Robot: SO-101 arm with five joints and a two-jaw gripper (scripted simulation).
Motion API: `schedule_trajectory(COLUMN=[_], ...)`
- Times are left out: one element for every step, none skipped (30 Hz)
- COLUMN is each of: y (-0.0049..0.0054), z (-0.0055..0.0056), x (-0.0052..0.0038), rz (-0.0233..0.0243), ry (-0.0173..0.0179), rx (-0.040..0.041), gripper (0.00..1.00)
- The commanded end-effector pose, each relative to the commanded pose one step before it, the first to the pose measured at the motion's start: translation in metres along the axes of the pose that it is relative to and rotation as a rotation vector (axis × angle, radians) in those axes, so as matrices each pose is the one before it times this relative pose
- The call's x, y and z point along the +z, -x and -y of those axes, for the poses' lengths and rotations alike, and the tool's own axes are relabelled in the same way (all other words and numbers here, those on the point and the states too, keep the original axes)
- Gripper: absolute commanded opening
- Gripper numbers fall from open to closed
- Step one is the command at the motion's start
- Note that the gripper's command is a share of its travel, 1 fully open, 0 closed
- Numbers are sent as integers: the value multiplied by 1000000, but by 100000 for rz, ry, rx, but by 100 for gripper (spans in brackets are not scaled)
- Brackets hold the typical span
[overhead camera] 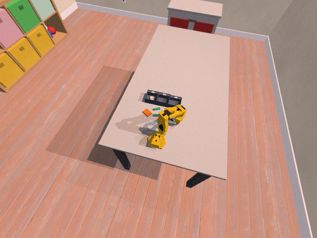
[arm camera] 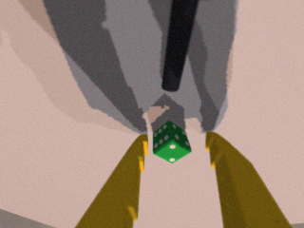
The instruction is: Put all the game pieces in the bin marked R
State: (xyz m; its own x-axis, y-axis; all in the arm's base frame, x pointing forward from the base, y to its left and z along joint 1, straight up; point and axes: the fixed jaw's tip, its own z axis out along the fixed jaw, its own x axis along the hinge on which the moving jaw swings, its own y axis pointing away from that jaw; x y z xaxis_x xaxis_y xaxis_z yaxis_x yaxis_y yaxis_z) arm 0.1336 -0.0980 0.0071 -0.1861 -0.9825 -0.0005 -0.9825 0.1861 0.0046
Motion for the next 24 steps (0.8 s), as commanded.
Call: schedule_trajectory(y=[-2269, 0, 0, 0, 0, 4, 0, 0, 0, 0, 0, 0, 0, 0, 0, 0, 0, 0, 0, 0, 0, 0, -2, 0], z=[1524, 0, 0, 0, 0, -1, 0, 0, 0, 0, 0, 0, 0, 0, 0, 0, 0, 0, 0, 0, 0, 0, 4, 0], x=[-1553, 0, 0, 0, 0, 2, 0, 0, 0, 0, 0, 0, 0, 0, 0, 0, 0, 0, 0, 0, 0, 0, 0, 0], rz=[-596, 0, 0, 0, 0, 2, 0, 0, 0, 0, 0, 0, 0, 0, 0, 0, 0, 0, 0, 0, 0, 0, -1, 0], ry=[-1642, 0, 0, 0, 0, -1, 0, 0, 0, 0, 0, 0, 0, 0, 0, 0, 0, 0, 0, 0, 0, 0, 0, 0], rx=[268, 0, 0, 0, 0, 0, 0, 0, 0, 0, 0, 0, 0, 0, 0, 0, 0, 0, 0, 0, 0, 0, 0, 0], gripper=[23, 23, 23, 23, 23, 23, 23, 23, 22, 22, 22, 22, 22, 21, 21, 20, 20, 19, 19, 18, 18, 18, 17, 16])
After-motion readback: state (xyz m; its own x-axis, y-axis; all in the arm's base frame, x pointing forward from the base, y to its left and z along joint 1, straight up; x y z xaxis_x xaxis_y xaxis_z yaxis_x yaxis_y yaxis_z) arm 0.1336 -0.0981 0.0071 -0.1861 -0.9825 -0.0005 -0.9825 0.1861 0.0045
